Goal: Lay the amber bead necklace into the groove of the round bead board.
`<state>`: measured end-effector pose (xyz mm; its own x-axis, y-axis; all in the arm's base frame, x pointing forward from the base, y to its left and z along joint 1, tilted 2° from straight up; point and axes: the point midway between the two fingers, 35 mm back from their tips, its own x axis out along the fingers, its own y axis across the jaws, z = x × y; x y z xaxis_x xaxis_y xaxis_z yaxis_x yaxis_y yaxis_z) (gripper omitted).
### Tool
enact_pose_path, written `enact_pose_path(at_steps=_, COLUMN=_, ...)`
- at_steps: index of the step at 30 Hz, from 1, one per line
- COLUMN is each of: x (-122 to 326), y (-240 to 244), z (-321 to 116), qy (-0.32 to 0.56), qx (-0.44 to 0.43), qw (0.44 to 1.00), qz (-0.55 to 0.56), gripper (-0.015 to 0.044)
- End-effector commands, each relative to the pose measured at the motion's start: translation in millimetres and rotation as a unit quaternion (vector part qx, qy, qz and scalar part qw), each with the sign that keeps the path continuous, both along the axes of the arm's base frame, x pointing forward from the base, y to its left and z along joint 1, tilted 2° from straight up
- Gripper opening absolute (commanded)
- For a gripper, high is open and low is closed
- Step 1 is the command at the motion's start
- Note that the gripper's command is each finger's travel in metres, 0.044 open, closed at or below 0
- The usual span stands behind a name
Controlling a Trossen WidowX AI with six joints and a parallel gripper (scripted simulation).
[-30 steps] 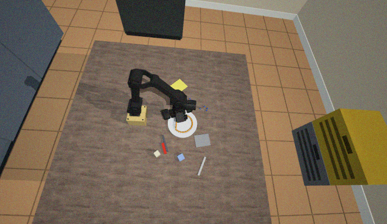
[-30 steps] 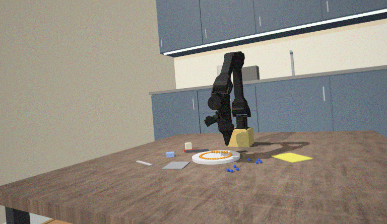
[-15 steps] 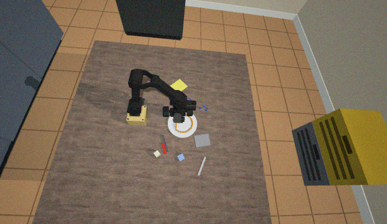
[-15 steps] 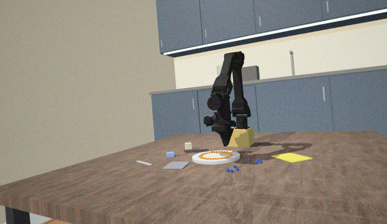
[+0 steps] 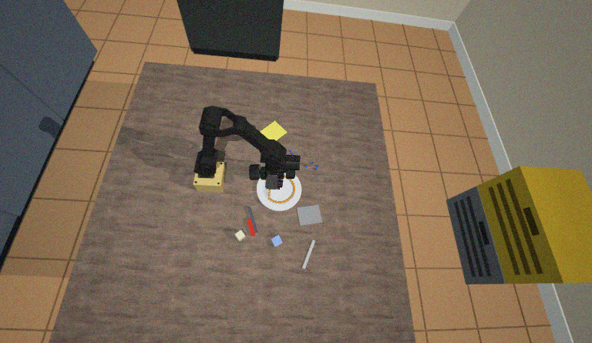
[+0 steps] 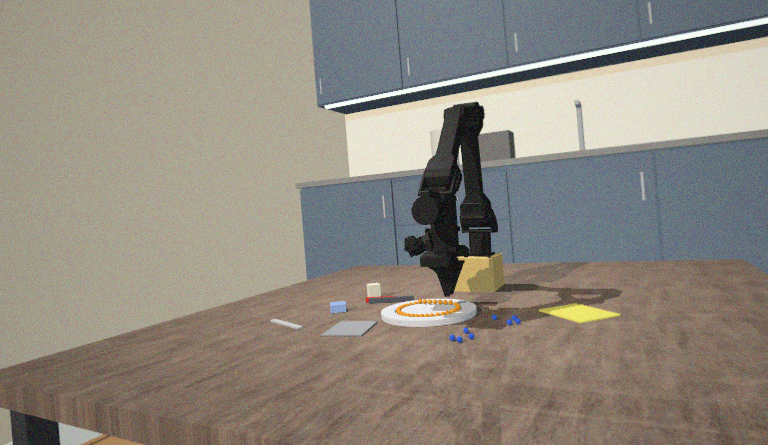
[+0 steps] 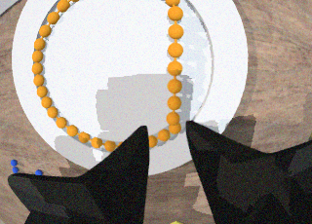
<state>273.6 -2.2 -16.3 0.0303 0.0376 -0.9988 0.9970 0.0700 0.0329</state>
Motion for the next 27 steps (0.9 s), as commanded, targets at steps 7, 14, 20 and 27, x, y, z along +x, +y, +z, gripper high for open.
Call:
enact_pose_path(at_steps=7, x=-4.7, y=1.1, z=-17.7, qy=0.009, qx=0.001, qw=1.000, qz=-0.003, gripper=0.0120)
enact_pose_path(at_steps=14, x=-3.5, y=0.8, z=-17.6, qy=0.007, qx=0.000, qw=1.000, qz=-0.001, gripper=0.0094)
enact_pose_path(at_steps=20, x=-3.5, y=0.8, z=-17.6, qy=0.007, qx=0.000, qw=1.000, qz=-0.001, gripper=0.0000)
enact_pose_path(at_steps=27, x=-3.5, y=0.8, z=-17.6, qy=0.007, qx=0.000, qw=1.000, qz=-0.001, gripper=0.0000)
